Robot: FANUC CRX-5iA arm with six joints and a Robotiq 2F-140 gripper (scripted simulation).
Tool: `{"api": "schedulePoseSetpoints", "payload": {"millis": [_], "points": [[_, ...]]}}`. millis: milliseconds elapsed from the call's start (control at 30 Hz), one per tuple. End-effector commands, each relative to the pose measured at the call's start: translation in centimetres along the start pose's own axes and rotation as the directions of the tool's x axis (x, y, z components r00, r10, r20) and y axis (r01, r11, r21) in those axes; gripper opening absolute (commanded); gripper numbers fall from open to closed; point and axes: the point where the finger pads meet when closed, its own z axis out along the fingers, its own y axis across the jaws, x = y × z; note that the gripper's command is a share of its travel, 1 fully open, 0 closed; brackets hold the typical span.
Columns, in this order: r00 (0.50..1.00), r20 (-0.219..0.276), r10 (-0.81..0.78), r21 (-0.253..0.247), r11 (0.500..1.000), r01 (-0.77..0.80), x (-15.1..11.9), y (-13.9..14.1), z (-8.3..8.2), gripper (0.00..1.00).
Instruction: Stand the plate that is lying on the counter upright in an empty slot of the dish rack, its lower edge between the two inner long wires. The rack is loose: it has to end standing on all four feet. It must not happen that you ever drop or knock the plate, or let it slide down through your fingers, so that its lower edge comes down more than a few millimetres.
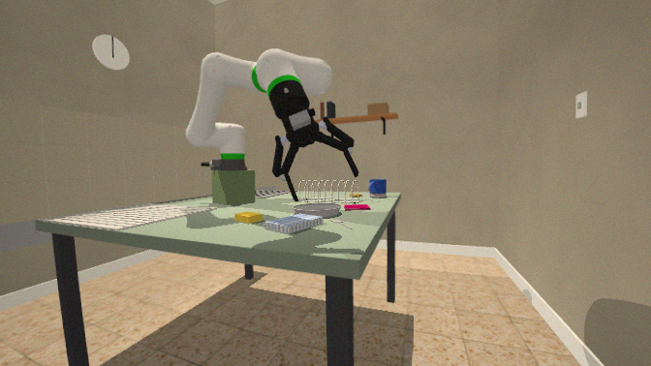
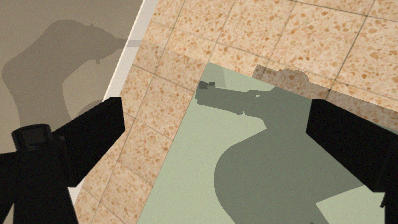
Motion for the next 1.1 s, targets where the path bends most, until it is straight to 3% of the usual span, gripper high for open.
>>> {"api": "schedulePoseSetpoints", "payload": {"millis": [0,633,833,1067], "points": [[1.0,-0.002,0.0,0.001,1.0,0.0,0.1,-0.1,-0.1,1.0],[1.0,0.0,0.003,0.002,1.0,-0.003,-0.2,-0.2,-0.3,1.0],[0.997,0.041,0.063,0.008,0.998,-0.063,-5.3,-1.7,-3.6,1.0],[0.992,0.07,0.106,0.008,0.994,-0.107,-9.3,-2.2,-6.1,1.0]]}}
